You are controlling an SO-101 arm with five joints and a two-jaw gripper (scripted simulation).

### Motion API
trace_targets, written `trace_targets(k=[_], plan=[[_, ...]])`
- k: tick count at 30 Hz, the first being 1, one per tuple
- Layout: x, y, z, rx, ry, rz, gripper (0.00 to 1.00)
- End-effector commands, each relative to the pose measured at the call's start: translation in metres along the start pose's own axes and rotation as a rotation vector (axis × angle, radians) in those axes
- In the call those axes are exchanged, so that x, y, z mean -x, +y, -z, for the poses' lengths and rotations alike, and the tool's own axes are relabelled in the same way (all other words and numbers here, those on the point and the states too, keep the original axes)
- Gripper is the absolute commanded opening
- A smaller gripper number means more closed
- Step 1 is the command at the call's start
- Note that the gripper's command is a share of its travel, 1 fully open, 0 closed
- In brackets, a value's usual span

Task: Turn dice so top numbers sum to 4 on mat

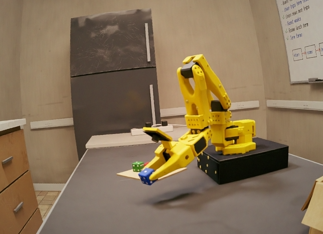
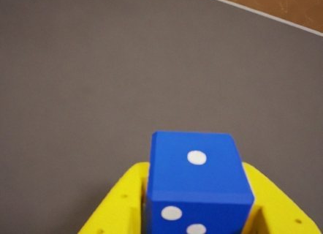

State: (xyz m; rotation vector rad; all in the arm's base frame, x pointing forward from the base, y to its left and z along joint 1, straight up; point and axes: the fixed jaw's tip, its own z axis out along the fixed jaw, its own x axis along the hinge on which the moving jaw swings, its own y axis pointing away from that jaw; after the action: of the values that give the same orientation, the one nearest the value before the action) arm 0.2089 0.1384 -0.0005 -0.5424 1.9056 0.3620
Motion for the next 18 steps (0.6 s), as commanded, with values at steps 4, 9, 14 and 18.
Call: trace_targets(k=[4,9,14,18], plan=[[-0.0028,0.0018,0.0013,0.006,0.009,-0.009,0.0],[-0.0031,0.0018,0.0012,0.006,0.009,-0.009,0.0],[-0.0059,0.0017,0.0,0.006,0.009,-0.009,0.0],[-0.0081,0.0017,-0.0008,0.006,0.009,-0.009,0.0]])
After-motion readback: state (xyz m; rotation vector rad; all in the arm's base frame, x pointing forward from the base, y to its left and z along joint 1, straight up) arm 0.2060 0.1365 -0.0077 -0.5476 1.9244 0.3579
